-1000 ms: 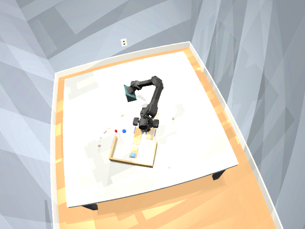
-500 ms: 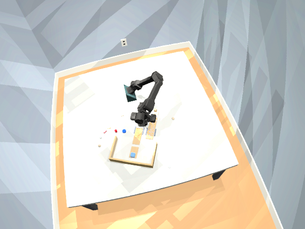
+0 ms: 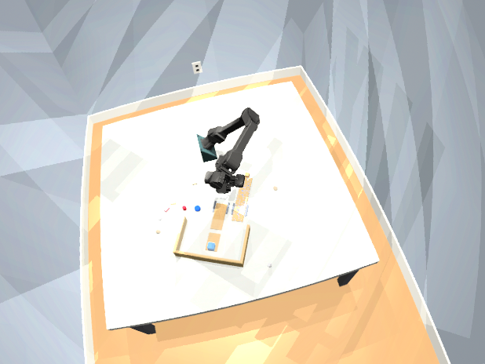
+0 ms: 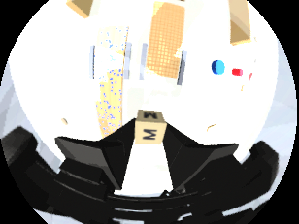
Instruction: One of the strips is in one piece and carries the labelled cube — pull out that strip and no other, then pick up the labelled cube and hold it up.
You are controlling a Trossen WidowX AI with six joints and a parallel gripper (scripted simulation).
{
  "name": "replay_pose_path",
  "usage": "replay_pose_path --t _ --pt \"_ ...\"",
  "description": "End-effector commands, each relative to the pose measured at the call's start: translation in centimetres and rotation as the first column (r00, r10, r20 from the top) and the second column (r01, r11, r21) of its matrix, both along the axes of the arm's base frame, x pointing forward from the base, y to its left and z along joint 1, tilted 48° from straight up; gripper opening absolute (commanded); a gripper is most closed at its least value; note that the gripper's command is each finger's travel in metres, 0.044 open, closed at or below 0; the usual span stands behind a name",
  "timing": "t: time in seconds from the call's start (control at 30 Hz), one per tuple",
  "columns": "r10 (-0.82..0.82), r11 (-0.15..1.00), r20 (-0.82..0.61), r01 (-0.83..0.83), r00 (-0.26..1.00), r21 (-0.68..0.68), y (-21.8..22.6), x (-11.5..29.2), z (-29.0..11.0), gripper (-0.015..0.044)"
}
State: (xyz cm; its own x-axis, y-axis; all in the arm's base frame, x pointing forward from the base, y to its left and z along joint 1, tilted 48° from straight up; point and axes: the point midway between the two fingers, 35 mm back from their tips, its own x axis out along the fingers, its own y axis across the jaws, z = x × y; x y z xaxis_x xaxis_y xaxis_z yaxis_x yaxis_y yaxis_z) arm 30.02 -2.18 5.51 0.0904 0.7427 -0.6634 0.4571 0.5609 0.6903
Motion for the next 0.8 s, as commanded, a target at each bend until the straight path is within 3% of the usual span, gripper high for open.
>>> replay_pose_path --t 0.0,0.77 --pt "0.000 1.000 0.006 0.000 1.000 -0.009 -1.2 -0.2 0.9 0.0000" --pt "0.000 1.000 0.005 0.000 1.000 -0.009 -2.5 -0.4 2.1 0.0000"
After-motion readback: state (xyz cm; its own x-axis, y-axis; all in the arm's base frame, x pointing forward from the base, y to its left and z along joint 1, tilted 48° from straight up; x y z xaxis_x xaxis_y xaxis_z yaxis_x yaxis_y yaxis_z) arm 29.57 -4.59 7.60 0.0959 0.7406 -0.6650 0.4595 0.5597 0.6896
